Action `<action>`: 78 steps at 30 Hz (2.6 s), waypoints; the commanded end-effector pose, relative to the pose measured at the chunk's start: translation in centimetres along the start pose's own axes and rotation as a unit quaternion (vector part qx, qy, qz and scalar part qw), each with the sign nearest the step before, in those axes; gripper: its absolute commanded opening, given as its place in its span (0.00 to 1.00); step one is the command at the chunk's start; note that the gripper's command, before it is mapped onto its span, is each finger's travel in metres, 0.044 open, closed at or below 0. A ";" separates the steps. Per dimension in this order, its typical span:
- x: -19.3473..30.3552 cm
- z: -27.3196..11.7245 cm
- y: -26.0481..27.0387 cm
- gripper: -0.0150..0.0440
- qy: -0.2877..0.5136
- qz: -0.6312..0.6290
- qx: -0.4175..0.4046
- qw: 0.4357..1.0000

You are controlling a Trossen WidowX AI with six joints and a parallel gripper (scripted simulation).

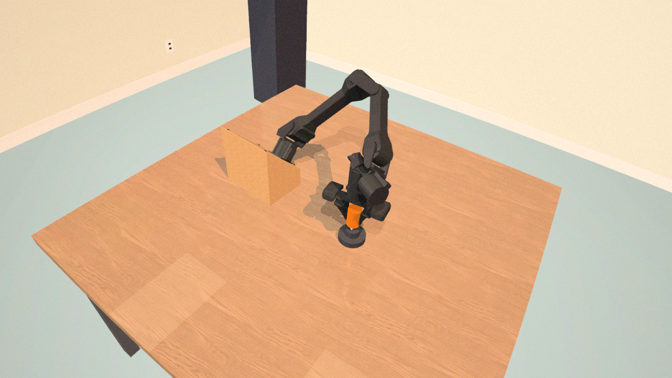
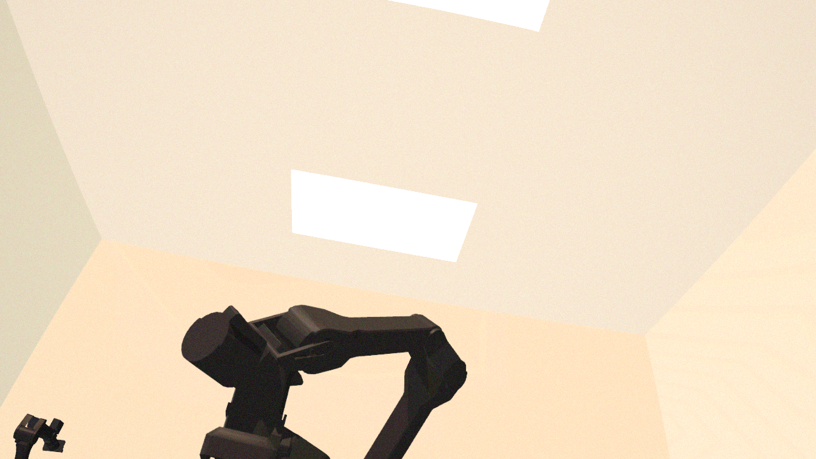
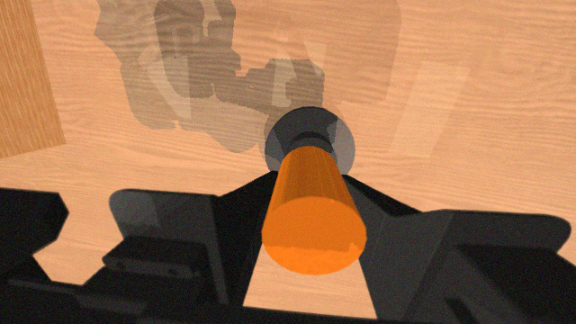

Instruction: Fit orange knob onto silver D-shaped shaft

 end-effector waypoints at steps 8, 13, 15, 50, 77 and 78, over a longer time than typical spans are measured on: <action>0.2 -0.2 -0.1 0.25 0.003 -0.102 0.001 0.995; 0.1 0.1 -0.1 0.25 0.003 -0.102 0.001 0.995; 0.1 0.2 0.0 0.25 0.003 -0.102 0.001 0.995; 0.1 -0.1 0.0 0.25 0.003 -0.206 0.001 0.979; 0.1 -0.1 0.0 0.25 0.003 -0.307 0.001 0.952; 0.0 -0.1 0.0 0.25 0.003 -0.307 0.001 0.952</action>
Point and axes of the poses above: the point midway between the two fingers, 35 mm back from their tips, its own z axis out along the fingers, its own y axis across the jaws, x = y × z, the point moved 5 cm from there along -z, back along the fingers, and after that the axes turned 5 degrees about -z, right-handed, at the moved point
